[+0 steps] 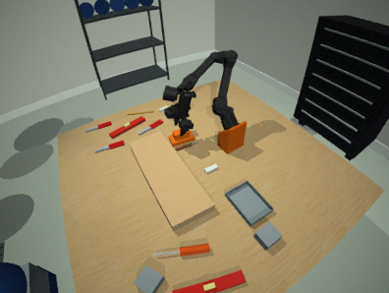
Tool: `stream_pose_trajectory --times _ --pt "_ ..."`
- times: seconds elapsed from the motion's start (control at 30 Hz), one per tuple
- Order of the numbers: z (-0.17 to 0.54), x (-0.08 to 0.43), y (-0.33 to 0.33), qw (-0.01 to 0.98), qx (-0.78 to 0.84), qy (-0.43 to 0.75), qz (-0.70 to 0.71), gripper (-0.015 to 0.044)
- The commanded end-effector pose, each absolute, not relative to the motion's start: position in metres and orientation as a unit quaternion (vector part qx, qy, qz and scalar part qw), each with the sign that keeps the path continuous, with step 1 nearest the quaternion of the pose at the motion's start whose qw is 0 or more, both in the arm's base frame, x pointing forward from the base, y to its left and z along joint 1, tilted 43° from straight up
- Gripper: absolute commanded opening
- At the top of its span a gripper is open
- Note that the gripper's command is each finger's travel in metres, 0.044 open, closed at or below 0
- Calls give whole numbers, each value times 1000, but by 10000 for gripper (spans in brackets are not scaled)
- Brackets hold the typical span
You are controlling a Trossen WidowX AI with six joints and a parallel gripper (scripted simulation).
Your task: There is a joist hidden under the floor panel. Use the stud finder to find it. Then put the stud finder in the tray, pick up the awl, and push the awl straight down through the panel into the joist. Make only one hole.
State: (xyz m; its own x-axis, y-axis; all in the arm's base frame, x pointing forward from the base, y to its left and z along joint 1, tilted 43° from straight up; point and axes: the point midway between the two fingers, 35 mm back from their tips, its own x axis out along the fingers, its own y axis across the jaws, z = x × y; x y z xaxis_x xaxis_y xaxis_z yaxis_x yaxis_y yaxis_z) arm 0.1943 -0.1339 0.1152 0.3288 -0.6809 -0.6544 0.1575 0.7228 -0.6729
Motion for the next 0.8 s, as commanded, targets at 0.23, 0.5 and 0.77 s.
stream_pose_trajectory --times 0.23,0.5,0.77 --pt "99 195 -145 772 -257 517 -265 440" --pt "91 195 -153 772 -258 516 -266 440" --pt "85 194 -160 772 -259 516 -267 414"
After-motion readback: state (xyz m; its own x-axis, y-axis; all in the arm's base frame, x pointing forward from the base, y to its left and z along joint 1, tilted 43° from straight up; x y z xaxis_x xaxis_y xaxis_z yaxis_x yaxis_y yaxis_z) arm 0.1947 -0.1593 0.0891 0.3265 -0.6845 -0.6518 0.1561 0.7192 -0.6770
